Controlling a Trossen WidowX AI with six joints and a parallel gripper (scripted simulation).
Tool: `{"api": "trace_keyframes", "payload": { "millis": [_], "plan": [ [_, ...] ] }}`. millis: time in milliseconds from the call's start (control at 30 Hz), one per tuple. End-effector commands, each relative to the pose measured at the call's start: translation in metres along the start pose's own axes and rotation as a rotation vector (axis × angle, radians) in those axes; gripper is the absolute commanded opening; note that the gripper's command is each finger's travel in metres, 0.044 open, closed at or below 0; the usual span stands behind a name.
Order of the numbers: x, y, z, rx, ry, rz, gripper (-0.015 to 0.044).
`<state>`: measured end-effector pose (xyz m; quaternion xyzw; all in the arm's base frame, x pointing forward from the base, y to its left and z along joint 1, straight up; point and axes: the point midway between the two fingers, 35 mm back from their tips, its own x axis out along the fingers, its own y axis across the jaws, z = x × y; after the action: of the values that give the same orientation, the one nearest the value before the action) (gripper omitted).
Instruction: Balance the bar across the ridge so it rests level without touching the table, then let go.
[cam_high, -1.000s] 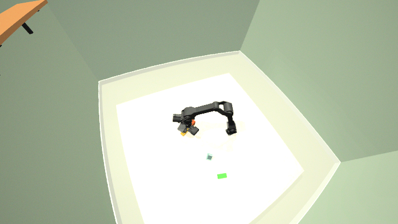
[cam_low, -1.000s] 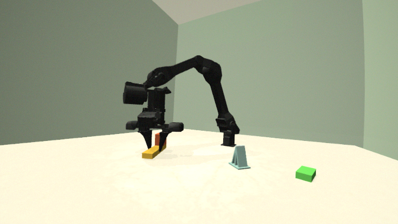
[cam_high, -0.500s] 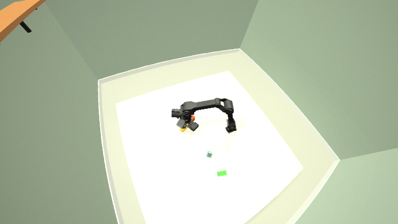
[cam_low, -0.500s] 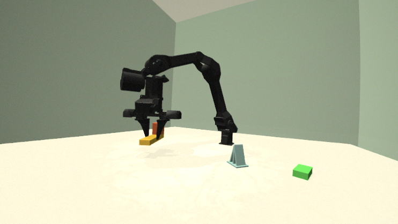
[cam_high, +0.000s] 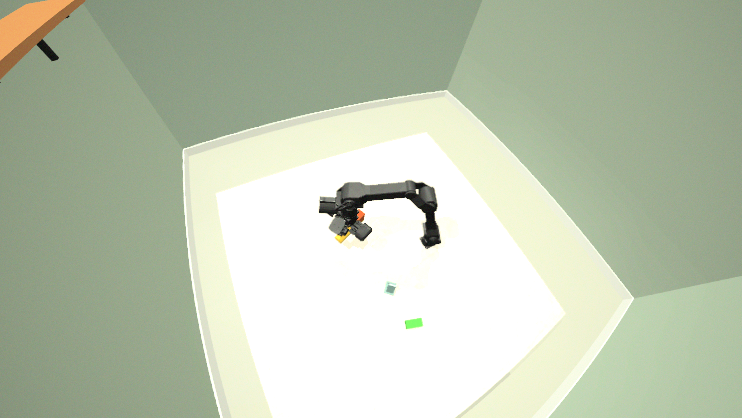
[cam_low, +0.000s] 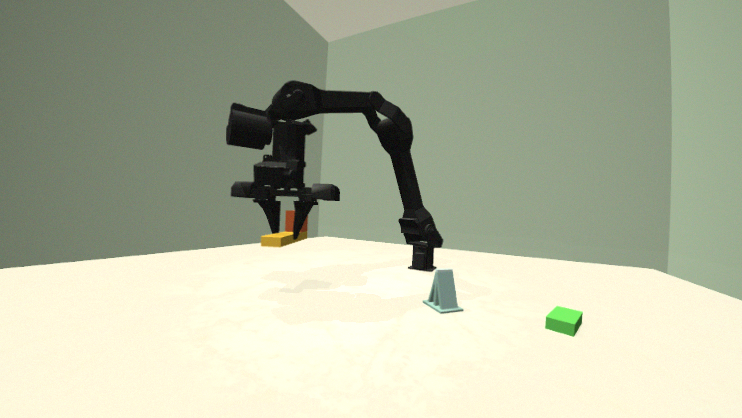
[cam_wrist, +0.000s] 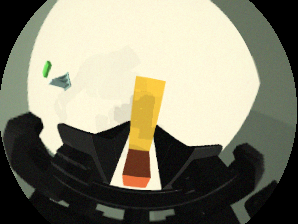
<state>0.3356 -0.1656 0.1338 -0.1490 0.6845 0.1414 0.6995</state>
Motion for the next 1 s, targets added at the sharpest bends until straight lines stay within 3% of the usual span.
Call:
{"api": "trace_keyframes", "payload": {
  "millis": [0, 300, 967],
  "plan": [
    [-0.014, 0.001, -0.001, -0.005, -0.003, -0.010, 0.0000],
    [-0.028, 0.005, -0.001, -0.009, -0.003, -0.010, 0.0000],
    [-0.029, 0.069, 0.044, -0.112, -0.007, -0.005, 0.0000]
  ]
}}
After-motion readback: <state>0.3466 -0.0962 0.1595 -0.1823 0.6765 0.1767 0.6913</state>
